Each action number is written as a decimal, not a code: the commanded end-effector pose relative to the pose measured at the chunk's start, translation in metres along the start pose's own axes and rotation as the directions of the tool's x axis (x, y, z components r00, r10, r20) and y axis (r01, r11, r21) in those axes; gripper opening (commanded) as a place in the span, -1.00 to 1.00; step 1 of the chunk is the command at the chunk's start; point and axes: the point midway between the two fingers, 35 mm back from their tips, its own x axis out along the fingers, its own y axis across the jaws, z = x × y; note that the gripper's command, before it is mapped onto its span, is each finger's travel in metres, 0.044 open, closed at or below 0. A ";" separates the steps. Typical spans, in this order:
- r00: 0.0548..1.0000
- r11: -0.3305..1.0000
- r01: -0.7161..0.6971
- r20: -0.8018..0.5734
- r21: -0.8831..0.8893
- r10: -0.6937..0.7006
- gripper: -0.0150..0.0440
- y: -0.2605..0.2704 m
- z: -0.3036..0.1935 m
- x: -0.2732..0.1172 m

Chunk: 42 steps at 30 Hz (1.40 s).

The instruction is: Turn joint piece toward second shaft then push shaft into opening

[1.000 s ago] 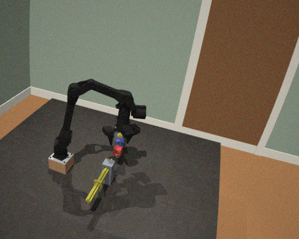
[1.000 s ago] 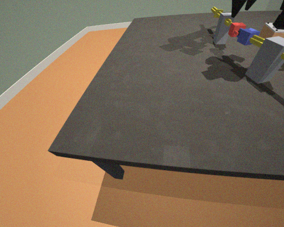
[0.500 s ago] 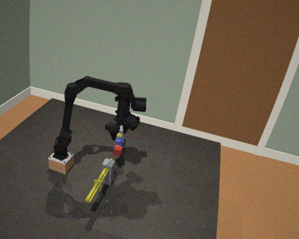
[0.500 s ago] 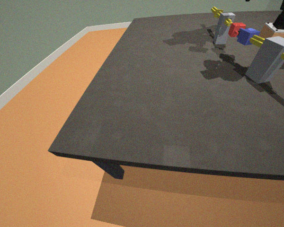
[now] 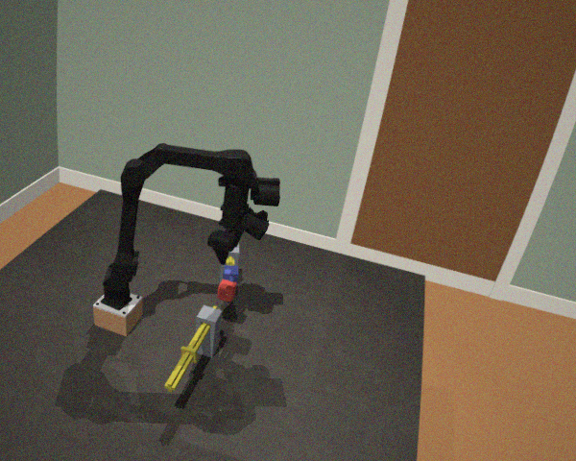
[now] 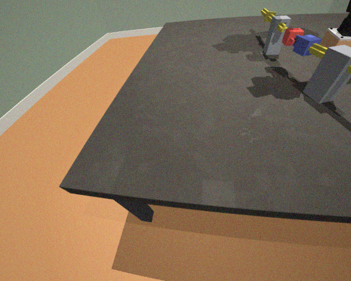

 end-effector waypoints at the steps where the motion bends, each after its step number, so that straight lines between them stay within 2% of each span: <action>1: 1.000 1.000 -0.005 -0.005 0.024 0.005 1.00 -0.001 0.000 0.001; 10: 0.995 0.949 -0.070 -0.049 0.309 0.090 1.00 -0.019 0.003 0.016; 19: 0.980 0.811 -0.109 -0.074 0.575 0.185 1.00 -0.037 0.005 0.028; 31: 0.945 0.517 -0.109 -0.072 0.849 0.318 1.00 -0.060 0.006 0.044; 42: 0.899 0.182 -0.051 -0.034 0.982 0.437 1.00 -0.080 0.004 0.055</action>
